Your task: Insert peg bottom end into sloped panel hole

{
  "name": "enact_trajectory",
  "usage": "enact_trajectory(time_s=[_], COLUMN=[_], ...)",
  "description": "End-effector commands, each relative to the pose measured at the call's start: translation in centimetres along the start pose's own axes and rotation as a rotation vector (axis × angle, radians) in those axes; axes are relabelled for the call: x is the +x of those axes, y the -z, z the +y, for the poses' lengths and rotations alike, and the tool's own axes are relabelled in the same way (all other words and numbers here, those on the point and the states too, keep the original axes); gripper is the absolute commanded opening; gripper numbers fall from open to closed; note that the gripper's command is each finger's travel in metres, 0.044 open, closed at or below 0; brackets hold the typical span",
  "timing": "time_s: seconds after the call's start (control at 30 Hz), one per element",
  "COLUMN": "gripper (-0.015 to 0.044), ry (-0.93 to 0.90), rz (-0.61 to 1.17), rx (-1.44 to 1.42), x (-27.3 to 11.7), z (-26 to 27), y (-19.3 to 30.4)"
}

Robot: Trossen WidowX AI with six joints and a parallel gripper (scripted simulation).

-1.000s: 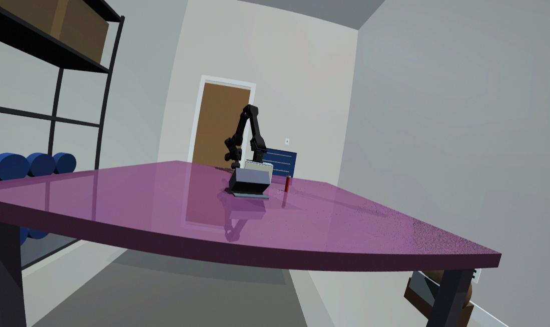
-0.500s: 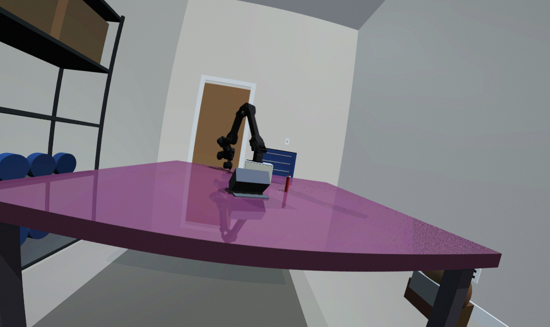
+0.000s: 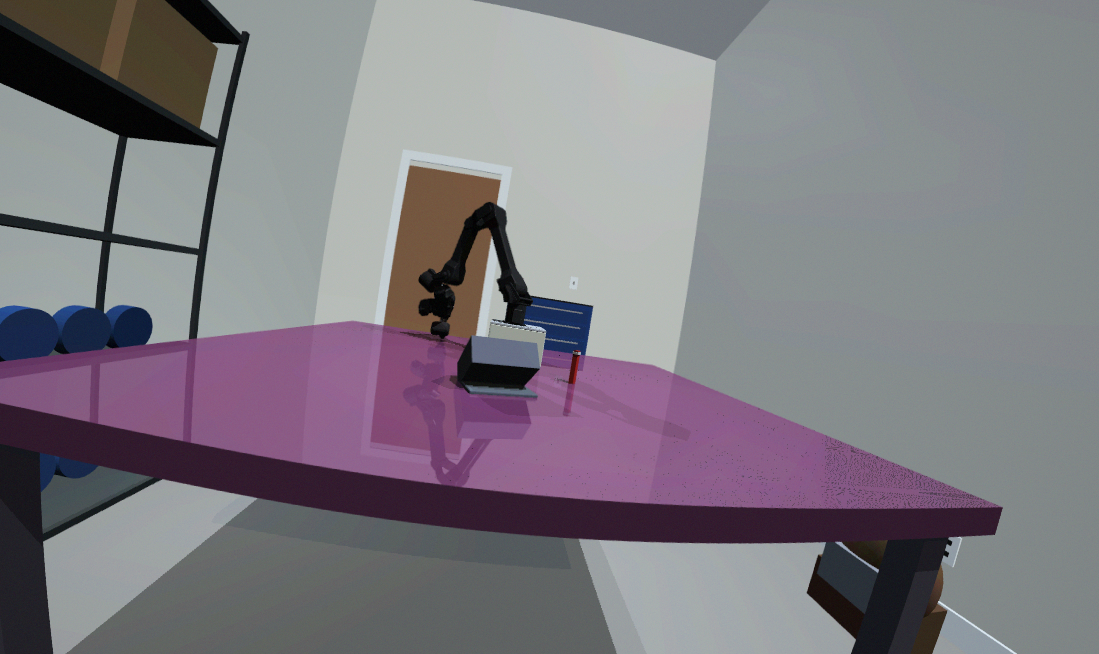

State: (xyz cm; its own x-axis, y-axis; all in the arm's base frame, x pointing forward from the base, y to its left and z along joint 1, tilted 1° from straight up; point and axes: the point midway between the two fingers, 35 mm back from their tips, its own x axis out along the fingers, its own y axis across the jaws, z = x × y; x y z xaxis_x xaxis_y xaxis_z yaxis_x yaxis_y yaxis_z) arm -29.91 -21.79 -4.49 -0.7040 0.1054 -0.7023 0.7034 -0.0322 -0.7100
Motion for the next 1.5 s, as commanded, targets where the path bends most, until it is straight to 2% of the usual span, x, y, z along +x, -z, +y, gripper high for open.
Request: enact_trajectory(time_s=[0.0, 0.83, 1.47], gripper=[0.0440, 0.0440, 0.0440], ry=[-0.014, -0.095, -0.159], rz=[-0.044, -0.259, -0.409], rx=[0.001, -0.066, -0.097], x=[-1.1, -9.1, -15.5], z=[0.8, 7.1, 12.3], y=[-1.6, -8.2, -10.8])
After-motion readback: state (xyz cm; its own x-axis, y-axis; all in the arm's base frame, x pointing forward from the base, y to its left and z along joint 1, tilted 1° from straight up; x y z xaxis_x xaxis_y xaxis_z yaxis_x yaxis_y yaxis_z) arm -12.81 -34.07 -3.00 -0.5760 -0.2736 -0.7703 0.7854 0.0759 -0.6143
